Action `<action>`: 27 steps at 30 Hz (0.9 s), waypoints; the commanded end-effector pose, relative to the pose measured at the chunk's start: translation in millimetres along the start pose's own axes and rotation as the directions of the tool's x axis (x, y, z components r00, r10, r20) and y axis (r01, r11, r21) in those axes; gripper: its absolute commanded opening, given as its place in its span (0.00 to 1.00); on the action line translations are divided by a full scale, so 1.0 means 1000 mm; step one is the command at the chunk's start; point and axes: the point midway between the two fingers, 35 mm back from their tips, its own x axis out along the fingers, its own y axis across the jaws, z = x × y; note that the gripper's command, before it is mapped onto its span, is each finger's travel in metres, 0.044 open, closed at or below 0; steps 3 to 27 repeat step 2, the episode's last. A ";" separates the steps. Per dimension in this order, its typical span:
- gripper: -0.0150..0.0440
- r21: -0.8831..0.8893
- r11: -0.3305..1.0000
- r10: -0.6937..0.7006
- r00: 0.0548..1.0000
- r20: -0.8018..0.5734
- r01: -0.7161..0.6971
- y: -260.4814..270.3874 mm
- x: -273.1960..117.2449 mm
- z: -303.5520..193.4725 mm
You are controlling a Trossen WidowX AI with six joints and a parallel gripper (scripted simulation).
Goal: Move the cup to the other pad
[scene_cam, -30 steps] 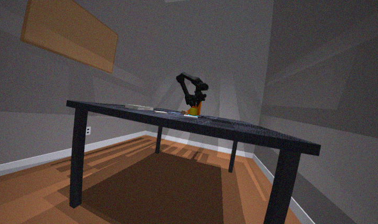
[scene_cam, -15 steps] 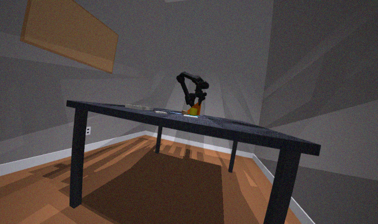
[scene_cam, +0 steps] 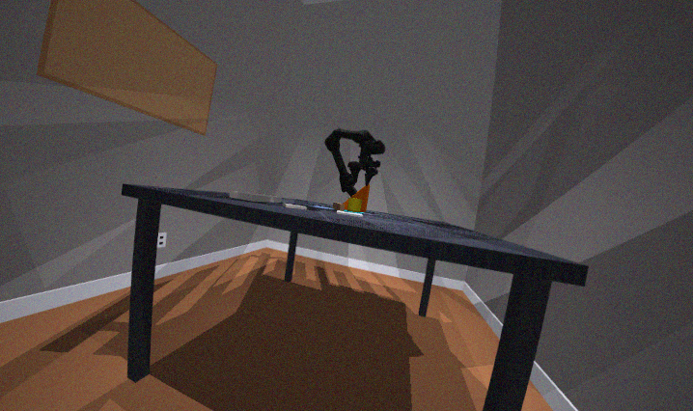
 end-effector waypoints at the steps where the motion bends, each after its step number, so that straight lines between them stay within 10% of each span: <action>1: 1.00 -0.001 1.000 0.001 1.000 -0.002 -0.001 0.000 0.001 0.000; 27: 1.00 -0.001 1.000 0.001 1.000 -0.002 -0.001 0.000 0.001 0.000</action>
